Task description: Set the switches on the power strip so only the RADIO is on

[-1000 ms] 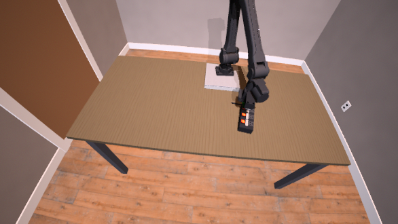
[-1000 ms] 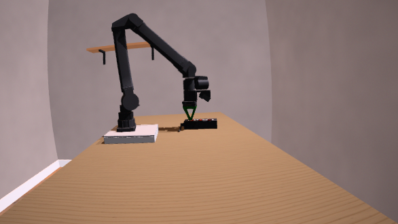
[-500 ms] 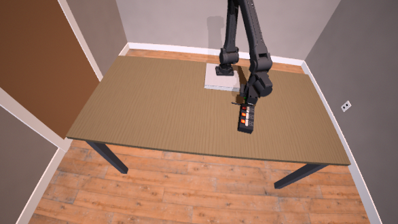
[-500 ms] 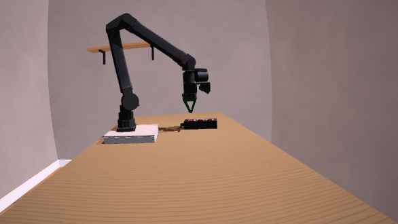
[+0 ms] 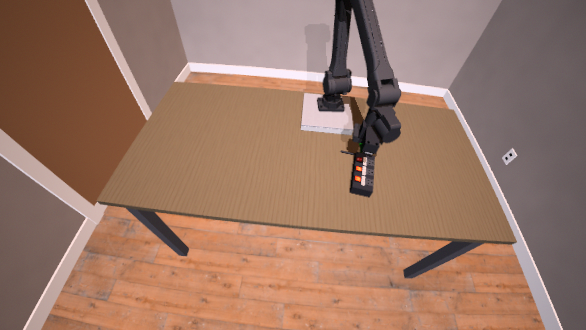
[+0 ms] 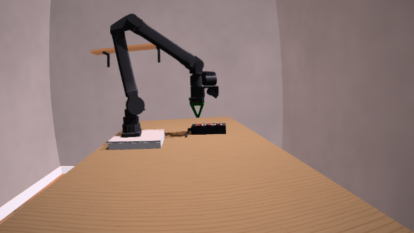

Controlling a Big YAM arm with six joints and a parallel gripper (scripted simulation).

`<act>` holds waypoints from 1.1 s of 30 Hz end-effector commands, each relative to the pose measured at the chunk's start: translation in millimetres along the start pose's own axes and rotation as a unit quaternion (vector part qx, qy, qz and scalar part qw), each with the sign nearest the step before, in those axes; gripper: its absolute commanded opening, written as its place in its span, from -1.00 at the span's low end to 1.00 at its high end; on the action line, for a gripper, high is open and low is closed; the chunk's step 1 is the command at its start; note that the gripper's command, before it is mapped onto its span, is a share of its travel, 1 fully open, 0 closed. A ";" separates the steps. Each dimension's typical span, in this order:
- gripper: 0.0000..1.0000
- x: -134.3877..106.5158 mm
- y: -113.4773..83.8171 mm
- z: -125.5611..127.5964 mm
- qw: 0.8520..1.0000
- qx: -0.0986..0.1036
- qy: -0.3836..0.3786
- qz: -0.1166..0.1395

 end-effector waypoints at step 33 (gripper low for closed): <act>-1.00 64.4 -28.6 -1.4 1.000 0.007 -0.001 -0.021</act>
Point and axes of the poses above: the point where the finger pads meet when closed, its own y axis out along the fingers, its own z axis across the jaws, x = y × z, the point moved 3 cm from there along -y, back along the fingers, and after that the axes turned 6 degrees about -y, right-handed, at the moved point
